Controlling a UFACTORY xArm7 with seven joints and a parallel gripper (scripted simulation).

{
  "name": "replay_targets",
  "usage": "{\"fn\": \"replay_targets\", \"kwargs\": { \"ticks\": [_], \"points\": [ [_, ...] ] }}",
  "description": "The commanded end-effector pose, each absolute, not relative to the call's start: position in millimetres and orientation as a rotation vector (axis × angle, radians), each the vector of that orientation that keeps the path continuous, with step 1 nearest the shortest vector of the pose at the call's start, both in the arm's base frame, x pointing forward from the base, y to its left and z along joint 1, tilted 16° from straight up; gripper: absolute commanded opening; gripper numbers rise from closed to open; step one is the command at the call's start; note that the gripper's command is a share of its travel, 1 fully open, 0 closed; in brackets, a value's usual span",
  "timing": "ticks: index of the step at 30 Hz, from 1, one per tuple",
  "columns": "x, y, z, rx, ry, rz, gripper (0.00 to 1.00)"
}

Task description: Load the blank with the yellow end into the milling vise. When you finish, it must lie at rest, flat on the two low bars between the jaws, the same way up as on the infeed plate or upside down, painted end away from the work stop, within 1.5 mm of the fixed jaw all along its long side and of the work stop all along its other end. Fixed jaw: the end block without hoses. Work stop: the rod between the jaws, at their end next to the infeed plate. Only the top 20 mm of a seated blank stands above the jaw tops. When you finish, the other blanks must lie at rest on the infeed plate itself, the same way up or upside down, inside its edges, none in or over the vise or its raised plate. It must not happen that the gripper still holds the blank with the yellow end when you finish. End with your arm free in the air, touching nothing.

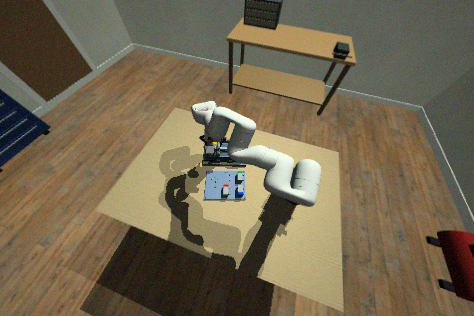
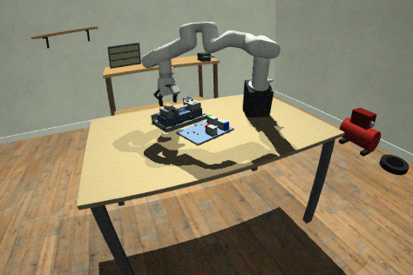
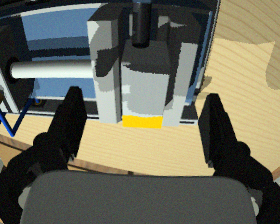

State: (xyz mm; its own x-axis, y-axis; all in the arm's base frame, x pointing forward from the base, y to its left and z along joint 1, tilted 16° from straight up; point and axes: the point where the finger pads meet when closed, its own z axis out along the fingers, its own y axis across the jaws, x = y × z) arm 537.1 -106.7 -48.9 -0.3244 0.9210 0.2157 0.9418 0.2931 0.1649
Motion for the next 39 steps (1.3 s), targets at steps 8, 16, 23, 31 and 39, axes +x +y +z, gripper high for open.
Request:
{"fn": "replay_targets", "kwargs": {
  "ticks": [8,16,23,31,39],
  "points": [
    [537.8,-108.2,-45.6,-1.779,-2.464,-0.403,1.0],
    [537.6,-108.7,-43.6,-1.779,-2.464,-0.403,1.0],
    [537.6,-108.9,-42.7,-1.779,-2.464,-0.403,1.0],
    [537.4,-109.3,-41.3,-1.779,-2.464,-0.403,1.0],
    [537.3,-109.7,-39.9,-1.779,-2.464,-0.403,1.0]
  ]
}}
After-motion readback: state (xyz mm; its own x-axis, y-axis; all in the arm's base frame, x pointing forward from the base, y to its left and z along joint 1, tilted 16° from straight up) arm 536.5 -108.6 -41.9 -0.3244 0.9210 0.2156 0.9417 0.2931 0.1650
